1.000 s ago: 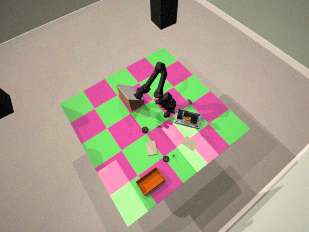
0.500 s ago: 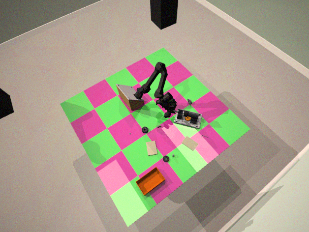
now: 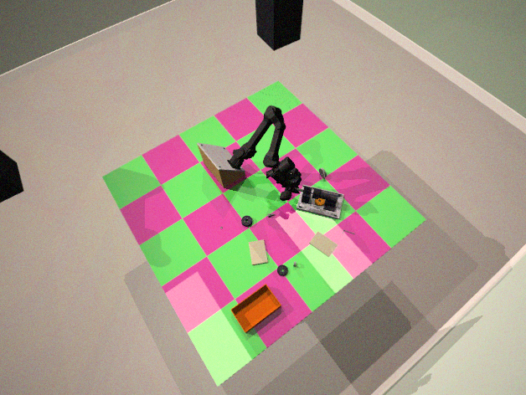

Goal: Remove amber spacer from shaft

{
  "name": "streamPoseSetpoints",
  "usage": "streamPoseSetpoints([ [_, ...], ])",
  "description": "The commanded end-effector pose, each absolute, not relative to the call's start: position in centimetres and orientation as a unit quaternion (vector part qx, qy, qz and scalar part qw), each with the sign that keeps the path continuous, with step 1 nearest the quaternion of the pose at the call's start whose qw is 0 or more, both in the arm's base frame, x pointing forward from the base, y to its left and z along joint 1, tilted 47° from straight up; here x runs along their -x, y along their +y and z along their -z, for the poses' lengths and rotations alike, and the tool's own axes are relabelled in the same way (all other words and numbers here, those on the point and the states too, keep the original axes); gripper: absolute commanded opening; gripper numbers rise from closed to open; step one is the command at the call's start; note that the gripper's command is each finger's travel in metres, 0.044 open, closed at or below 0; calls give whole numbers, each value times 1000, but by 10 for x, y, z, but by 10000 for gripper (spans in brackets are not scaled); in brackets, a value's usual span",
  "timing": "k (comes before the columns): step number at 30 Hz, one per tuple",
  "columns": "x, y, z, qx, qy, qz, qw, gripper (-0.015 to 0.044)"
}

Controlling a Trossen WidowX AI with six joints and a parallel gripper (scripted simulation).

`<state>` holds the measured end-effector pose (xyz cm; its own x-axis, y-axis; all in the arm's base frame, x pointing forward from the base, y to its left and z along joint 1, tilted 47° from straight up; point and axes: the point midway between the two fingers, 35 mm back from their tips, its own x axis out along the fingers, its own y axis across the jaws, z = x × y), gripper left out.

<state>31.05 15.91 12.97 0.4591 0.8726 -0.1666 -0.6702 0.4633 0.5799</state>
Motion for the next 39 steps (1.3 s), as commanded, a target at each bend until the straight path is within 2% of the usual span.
streamPoseSetpoints([
  [1,-312,160,-132,-224,226,-469,824,0],
  [39,-320,165,-137,-224,226,-469,824,0],
])
